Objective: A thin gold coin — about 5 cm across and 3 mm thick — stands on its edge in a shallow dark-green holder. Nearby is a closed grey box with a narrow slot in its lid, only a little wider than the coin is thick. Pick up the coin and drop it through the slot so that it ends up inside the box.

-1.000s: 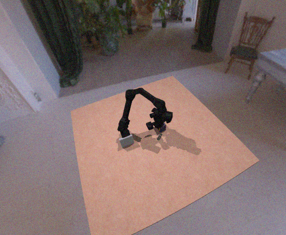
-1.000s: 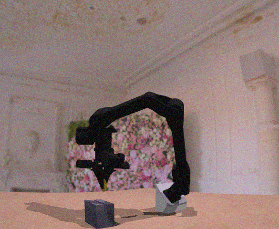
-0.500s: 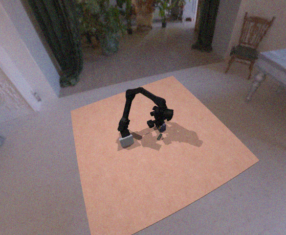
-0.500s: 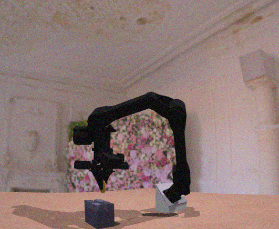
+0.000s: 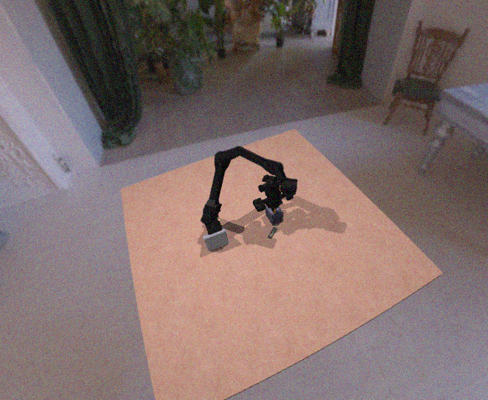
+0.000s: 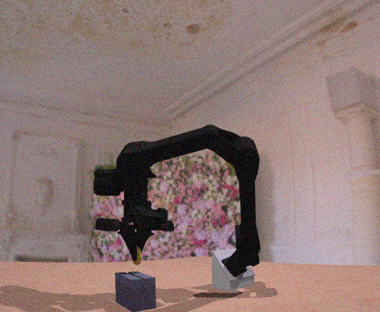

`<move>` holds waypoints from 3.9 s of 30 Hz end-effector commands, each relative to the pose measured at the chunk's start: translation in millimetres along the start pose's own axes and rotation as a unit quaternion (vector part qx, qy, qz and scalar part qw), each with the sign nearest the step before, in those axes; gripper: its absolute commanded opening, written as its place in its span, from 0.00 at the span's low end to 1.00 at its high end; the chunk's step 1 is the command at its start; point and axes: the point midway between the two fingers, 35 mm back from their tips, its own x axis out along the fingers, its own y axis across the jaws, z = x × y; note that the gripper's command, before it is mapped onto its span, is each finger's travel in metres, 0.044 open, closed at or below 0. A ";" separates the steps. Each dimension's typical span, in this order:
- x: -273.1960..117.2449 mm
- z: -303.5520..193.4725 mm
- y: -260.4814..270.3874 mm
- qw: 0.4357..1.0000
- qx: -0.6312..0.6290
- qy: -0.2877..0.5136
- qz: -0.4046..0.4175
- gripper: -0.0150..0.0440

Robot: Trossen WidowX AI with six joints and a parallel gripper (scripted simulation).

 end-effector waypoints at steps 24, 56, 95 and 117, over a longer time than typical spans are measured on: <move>0.8 26.2 -18.0 1.000 -0.002 -0.002 0.000 0.25; 3.9 28.6 -20.0 1.000 0.001 -0.002 0.001 0.25; 16.5 28.9 -20.7 1.000 -0.002 0.000 0.001 0.53; -44.3 30.5 -16.4 1.000 0.001 -0.004 0.003 1.00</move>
